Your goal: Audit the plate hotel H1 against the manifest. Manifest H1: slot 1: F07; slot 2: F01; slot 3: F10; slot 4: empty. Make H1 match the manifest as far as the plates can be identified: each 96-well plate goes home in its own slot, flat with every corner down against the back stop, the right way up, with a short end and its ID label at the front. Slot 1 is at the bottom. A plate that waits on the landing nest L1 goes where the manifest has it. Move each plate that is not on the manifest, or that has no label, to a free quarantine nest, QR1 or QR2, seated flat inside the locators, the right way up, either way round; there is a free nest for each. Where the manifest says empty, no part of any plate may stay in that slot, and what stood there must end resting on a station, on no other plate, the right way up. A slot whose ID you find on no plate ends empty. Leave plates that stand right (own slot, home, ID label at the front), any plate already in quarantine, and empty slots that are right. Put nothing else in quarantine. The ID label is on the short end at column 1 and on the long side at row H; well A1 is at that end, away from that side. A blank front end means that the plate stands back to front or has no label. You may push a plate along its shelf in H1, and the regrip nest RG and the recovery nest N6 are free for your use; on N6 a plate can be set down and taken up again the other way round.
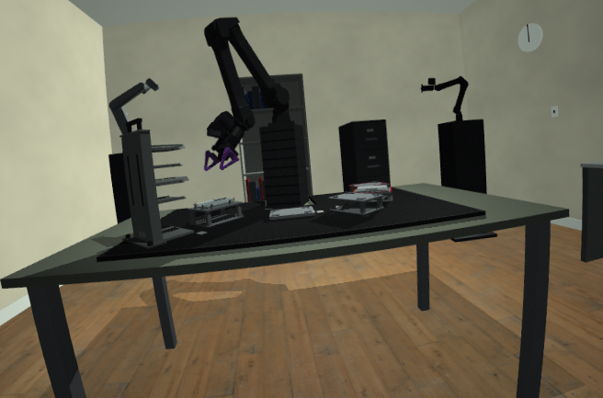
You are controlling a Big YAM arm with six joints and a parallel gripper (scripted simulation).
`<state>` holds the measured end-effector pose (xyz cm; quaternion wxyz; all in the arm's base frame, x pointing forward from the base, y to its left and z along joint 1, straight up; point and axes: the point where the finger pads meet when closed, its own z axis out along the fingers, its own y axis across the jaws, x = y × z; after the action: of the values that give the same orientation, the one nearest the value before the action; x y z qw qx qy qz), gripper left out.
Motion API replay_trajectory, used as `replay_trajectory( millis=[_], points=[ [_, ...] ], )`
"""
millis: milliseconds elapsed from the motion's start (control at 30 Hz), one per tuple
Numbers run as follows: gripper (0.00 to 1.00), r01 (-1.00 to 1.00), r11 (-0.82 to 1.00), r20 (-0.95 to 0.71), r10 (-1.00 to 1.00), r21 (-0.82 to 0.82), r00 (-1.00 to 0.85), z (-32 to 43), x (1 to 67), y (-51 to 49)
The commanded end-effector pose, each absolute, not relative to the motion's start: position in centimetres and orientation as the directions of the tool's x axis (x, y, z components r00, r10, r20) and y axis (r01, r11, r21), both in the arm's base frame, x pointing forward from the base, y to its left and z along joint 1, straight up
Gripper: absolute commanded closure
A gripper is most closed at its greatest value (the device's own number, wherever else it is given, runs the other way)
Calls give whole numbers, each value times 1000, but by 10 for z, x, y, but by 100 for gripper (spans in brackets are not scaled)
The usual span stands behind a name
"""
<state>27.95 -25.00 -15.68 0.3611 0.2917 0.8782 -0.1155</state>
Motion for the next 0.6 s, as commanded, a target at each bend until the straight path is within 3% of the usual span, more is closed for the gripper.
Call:
replay_trajectory(
  millis=[0, 567],
  points=[
    [0, 584, 812, -721, 402, -6, -565, -162, 284, -253],
    [0, 592, 806, -715, 416, 3, -562, -177, 281, -251]
  ],
)
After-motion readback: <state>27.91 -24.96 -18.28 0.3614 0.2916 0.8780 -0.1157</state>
